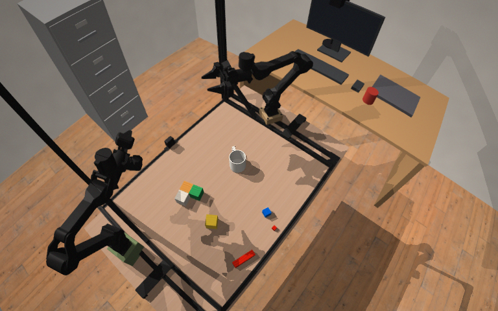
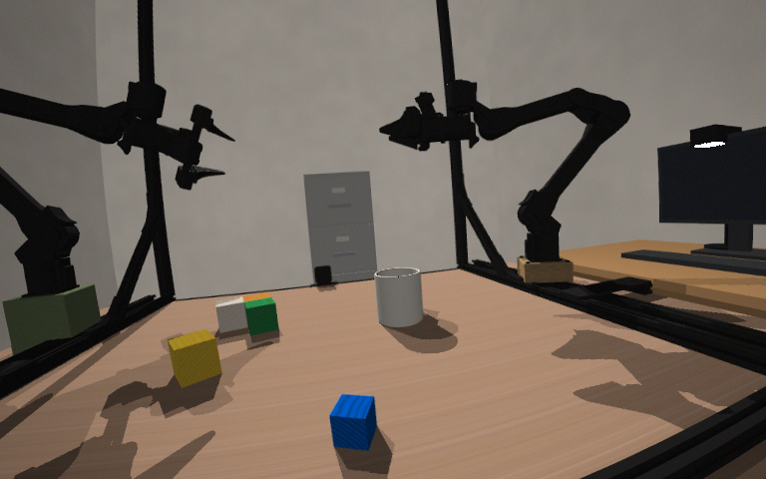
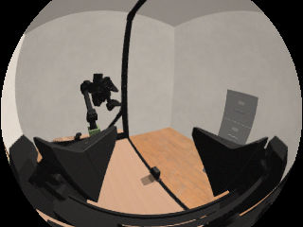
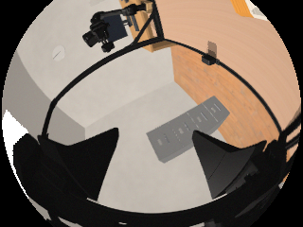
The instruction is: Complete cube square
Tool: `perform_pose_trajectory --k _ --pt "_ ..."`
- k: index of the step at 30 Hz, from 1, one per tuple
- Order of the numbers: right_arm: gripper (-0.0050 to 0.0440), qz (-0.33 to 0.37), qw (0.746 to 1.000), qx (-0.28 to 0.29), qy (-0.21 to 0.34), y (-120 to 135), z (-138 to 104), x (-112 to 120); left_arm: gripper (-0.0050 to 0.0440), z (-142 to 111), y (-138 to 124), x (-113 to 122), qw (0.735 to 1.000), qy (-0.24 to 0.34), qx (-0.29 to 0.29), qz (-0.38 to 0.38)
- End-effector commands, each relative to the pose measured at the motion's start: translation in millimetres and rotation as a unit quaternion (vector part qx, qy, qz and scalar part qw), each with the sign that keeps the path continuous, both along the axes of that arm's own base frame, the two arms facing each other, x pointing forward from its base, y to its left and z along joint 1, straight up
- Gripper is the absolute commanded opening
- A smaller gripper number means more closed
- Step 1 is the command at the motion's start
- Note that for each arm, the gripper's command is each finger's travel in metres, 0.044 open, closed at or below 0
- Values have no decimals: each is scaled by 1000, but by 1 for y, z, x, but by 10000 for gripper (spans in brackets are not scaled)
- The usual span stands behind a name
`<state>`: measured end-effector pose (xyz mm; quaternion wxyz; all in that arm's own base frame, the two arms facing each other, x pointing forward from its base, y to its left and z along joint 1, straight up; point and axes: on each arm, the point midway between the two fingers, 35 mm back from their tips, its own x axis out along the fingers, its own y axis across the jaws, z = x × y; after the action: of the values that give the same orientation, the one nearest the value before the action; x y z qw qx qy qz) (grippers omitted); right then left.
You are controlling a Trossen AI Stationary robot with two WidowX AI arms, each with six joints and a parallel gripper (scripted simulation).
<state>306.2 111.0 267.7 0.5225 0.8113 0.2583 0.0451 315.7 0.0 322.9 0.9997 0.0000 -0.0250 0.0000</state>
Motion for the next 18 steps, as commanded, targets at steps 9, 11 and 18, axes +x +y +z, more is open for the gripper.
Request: perform_pose_trajectory --k 9,11,18 --pt "400 0 1000 0 0 0 0 0 400 0 0 0 1000 0 0 0" --pt "400 0 1000 0 0 0 0 0 400 0 0 0 1000 0 0 0" --pt "376 0 1000 0 0 0 0 0 400 0 0 0 1000 0 0 0"
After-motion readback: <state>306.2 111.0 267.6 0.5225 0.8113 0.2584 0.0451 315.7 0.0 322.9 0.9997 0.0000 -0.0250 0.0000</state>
